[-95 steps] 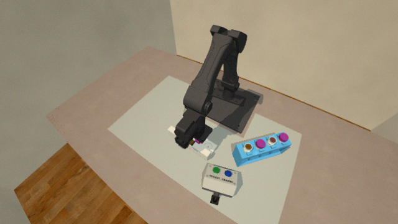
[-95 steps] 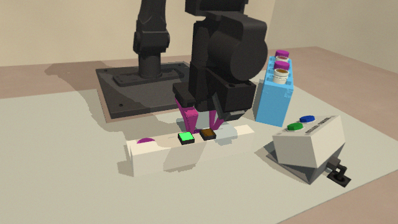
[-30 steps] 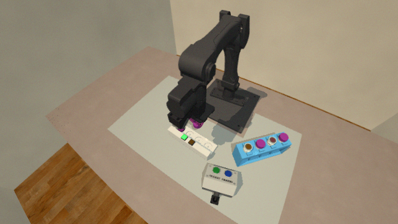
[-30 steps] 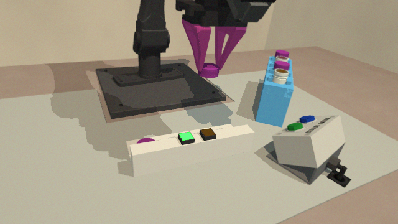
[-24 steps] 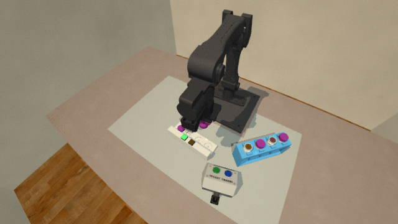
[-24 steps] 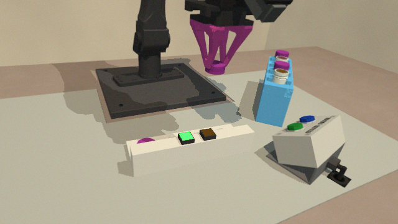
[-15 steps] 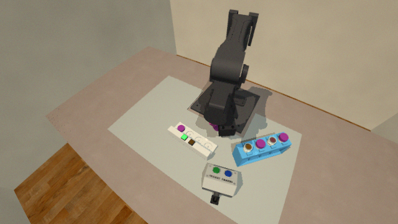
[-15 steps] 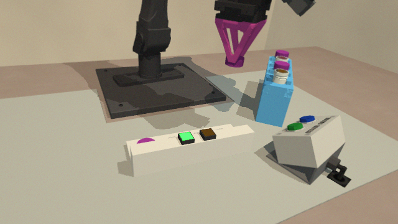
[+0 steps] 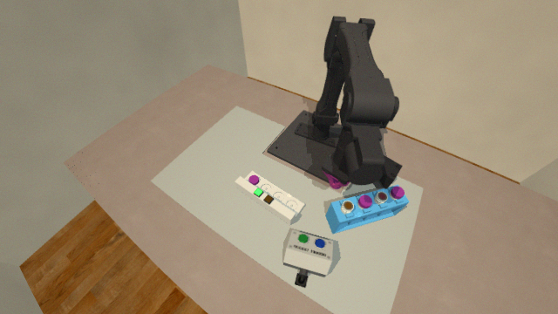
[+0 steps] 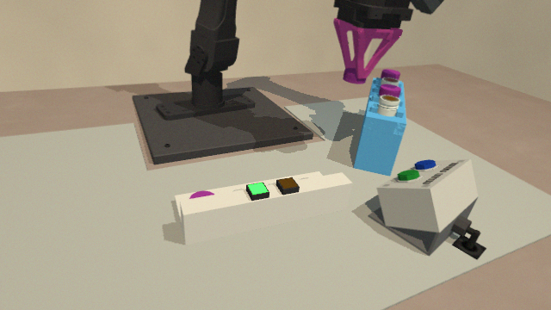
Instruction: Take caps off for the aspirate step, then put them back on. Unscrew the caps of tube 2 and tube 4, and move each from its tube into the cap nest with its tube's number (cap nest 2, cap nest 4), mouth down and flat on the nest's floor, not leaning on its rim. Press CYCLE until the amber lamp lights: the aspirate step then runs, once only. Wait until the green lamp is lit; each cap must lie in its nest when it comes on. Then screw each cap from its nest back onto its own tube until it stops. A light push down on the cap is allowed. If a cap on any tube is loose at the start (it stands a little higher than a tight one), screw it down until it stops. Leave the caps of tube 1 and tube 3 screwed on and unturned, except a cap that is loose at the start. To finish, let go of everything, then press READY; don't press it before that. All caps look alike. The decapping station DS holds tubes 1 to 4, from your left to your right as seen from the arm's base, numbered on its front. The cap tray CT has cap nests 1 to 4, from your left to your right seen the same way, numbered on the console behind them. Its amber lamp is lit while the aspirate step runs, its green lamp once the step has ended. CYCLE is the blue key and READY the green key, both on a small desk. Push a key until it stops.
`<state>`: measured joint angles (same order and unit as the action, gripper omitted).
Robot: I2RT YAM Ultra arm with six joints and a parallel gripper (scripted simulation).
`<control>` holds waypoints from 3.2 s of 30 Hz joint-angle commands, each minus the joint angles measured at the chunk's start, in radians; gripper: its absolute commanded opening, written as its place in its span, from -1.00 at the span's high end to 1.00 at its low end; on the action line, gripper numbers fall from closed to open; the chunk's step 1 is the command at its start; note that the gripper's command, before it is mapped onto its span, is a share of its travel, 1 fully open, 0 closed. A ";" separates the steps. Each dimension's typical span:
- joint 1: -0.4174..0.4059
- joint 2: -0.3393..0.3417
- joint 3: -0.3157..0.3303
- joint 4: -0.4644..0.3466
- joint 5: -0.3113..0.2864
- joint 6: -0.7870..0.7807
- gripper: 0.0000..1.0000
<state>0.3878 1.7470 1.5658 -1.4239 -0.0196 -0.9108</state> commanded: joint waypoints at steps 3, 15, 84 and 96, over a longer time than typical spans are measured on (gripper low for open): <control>0.071 0.007 0.031 -0.003 -0.005 -0.050 1.00; 0.350 0.147 0.218 -0.041 -0.011 0.229 1.00; 0.379 0.157 0.093 0.095 -0.011 0.258 1.00; 0.379 0.157 0.093 0.095 -0.011 0.257 0.02</control>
<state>0.7666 1.9114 1.6558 -1.3300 -0.0311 -0.6559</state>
